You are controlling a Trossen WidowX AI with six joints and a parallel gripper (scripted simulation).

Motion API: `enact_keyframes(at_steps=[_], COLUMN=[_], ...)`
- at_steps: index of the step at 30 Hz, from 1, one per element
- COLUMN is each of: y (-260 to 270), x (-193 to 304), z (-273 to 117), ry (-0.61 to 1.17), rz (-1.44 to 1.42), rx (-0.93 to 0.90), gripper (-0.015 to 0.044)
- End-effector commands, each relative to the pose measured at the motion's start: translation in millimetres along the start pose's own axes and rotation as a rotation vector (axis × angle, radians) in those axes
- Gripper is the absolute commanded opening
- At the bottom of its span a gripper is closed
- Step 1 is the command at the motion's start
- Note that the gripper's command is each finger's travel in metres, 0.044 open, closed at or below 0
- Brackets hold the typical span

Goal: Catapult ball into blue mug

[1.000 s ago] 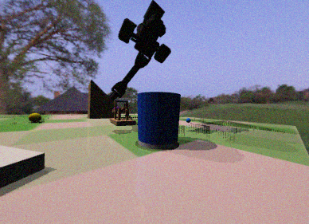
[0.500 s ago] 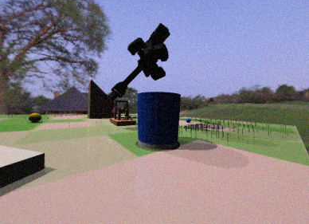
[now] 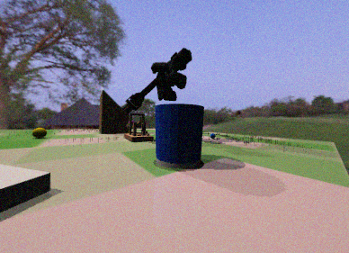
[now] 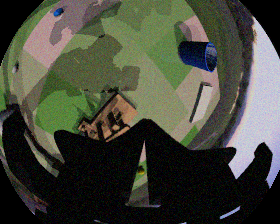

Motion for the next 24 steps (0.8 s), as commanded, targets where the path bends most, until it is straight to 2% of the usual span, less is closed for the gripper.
enact_keyframes(at_steps=[1,24], y=[17.8,99.7], x=[13.2,100.9], z=[-1.0,-13.4], ry=[0.053,0.359], rz=[-0.097,-0.759], rx=[-0.002,-0.076], gripper=[0.0,0.0])
Point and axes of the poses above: the point midway between the two fingers, 35 mm back from their tips, its own z axis out along the fingers, its own y axis across the jaws, x = y × z, the point moved 1 cm from there along -z, back along the fingers, and after that the axes turned 1 degree about z, right-handed, at the moved point
